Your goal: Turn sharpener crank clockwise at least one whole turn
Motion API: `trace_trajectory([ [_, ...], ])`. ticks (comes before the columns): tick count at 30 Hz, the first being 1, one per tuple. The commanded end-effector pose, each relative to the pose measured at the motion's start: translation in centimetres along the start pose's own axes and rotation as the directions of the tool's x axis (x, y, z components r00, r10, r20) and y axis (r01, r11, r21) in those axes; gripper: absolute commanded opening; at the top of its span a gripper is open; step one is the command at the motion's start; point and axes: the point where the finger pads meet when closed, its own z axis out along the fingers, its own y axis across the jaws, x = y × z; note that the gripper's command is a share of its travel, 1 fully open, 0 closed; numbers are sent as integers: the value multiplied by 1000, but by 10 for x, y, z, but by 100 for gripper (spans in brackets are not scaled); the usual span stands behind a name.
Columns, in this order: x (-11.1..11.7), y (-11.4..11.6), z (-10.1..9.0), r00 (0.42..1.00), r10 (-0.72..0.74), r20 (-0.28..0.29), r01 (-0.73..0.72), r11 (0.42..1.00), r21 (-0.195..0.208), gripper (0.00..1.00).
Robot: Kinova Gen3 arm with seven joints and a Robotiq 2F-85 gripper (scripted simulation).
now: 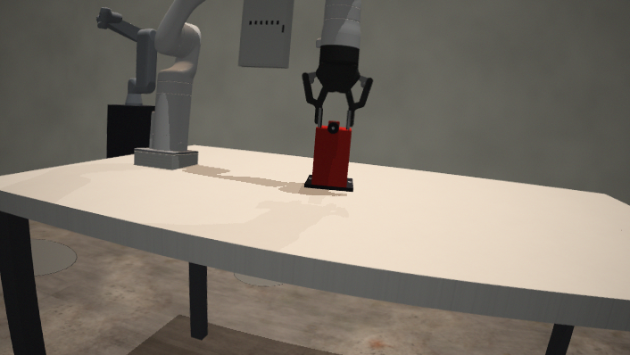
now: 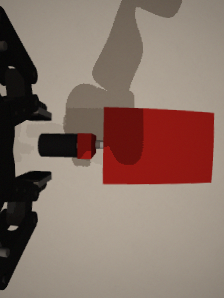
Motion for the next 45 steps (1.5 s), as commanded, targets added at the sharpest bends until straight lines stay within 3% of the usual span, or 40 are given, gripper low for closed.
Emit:
trace_trajectory([
  [1, 0, -1, 4, 1000, 0, -2, 0, 1000, 3, 53],
  [19, 0, -1, 16, 1000, 0, -2, 0, 1000, 3, 53],
  [45, 0, -1, 17, 1000, 0, -2, 0, 1000, 3, 53],
])
